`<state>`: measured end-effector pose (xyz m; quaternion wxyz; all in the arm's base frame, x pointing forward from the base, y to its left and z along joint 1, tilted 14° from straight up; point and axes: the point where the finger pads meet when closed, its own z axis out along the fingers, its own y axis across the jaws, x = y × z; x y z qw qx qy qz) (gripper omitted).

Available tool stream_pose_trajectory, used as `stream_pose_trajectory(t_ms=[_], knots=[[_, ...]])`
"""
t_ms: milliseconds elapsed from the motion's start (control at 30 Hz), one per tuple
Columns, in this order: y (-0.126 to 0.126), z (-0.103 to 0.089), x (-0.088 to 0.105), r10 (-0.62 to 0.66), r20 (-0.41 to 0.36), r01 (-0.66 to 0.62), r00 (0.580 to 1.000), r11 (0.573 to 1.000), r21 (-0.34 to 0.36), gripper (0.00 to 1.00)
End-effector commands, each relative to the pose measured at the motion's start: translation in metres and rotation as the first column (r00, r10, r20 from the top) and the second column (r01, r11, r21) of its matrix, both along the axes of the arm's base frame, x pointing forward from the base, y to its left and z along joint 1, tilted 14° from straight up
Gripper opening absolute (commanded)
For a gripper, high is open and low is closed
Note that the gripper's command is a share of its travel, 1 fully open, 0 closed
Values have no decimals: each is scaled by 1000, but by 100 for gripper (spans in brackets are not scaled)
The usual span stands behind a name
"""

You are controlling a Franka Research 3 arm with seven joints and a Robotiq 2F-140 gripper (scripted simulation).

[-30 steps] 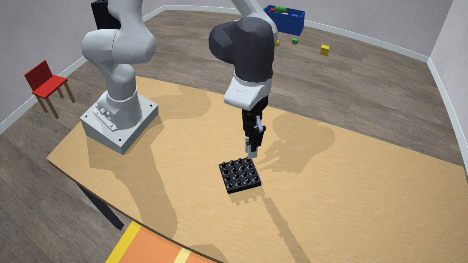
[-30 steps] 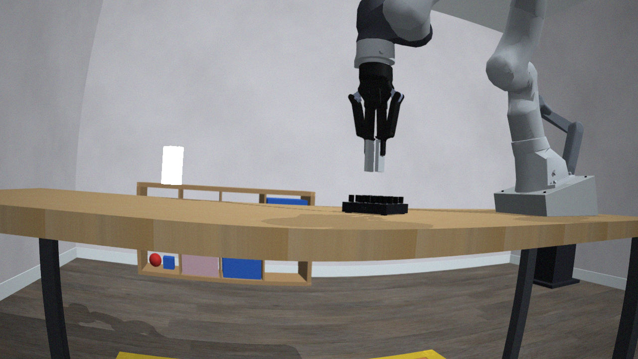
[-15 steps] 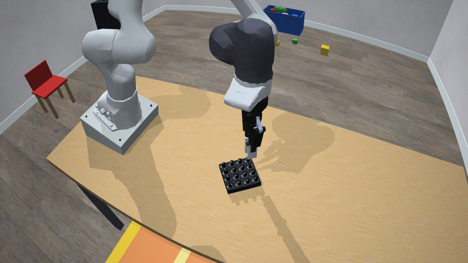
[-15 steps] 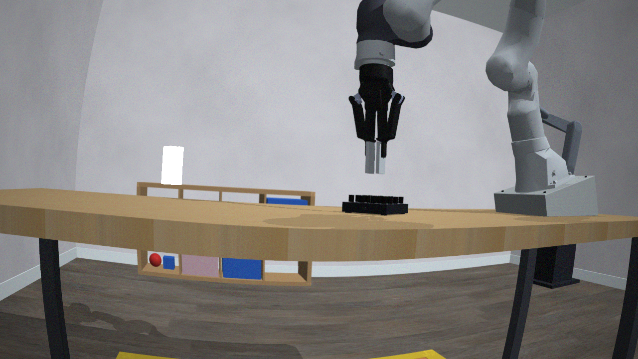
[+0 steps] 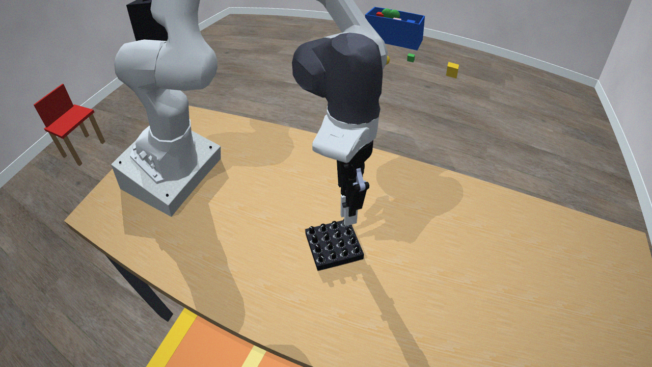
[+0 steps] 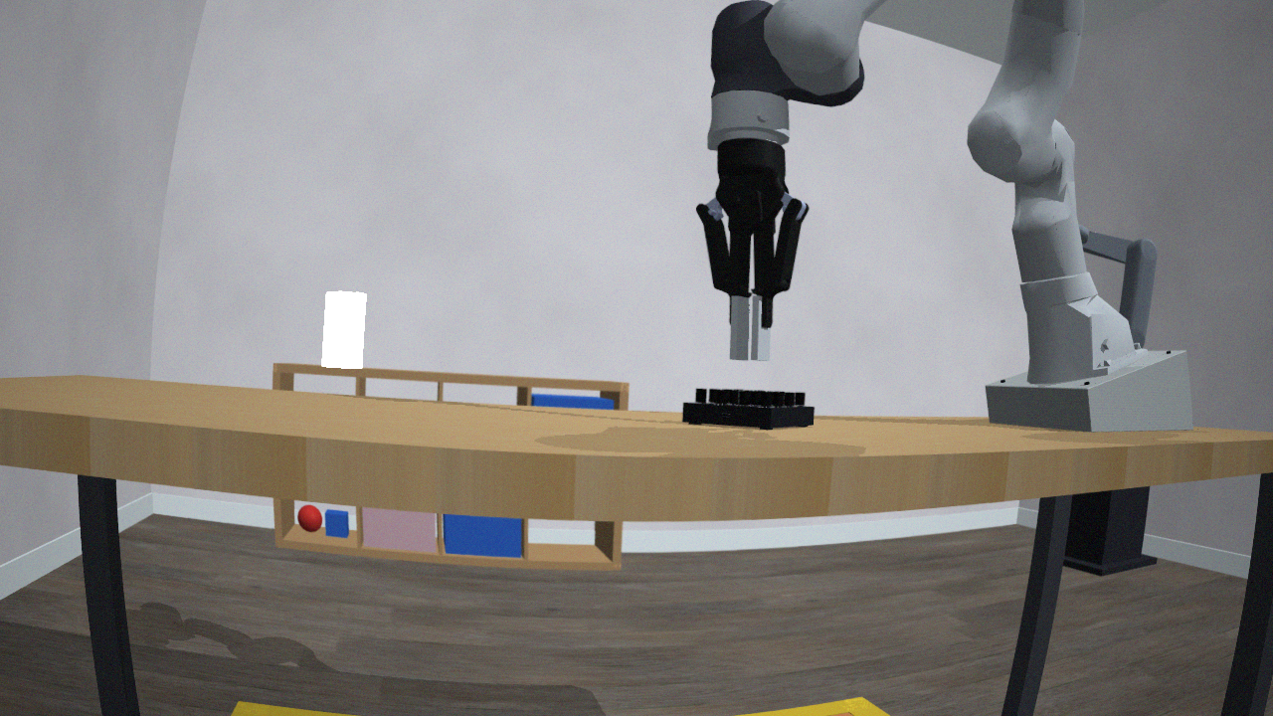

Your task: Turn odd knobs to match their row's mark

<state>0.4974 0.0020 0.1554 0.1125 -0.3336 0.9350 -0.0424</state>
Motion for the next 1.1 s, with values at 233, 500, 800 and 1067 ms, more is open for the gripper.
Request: stream_pose_trajectory(t_ms=[233,500,800,1067], knots=[[-2,-10,6,-5,10,5,1000,1000,-2,12],[-2,-19,8,-5,10,5,1000,1000,-2,12],[-2,-23,9,-5,10,5,1000,1000,-2,12],[-2,-24,9,-5,10,5,1000,1000,-2,12]])
